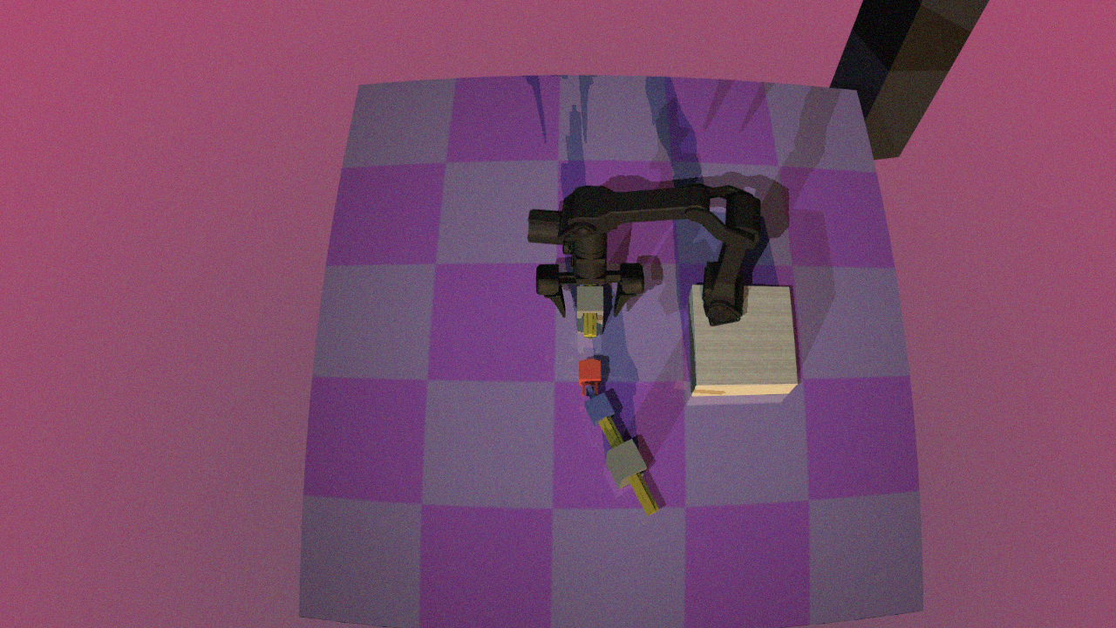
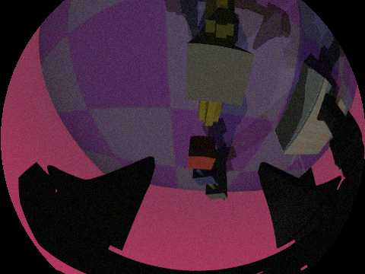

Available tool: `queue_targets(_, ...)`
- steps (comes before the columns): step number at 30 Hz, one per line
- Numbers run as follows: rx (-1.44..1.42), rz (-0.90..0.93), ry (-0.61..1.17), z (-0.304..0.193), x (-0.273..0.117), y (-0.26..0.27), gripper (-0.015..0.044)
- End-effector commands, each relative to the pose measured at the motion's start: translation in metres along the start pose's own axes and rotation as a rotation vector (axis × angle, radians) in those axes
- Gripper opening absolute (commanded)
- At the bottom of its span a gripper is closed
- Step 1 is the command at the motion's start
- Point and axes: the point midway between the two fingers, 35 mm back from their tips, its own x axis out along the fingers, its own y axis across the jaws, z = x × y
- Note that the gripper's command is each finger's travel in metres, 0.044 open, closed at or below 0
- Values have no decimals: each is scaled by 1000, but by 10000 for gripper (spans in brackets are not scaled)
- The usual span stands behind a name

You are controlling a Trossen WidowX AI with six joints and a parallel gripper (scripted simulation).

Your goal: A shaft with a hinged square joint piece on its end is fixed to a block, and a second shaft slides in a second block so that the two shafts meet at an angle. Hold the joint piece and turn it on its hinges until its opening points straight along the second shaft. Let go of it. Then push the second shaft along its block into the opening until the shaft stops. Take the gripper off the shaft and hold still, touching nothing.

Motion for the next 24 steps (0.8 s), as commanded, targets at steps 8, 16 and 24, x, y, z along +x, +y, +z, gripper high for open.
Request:
queue_targets(8, -20, 12, -4, 7, -2, 1, 440)
queue_targets(16, -278, 29, -98, 38, -19, 10, 440)
queue_targets(24, -535, 4, -194, 70, -35, 15, 440)
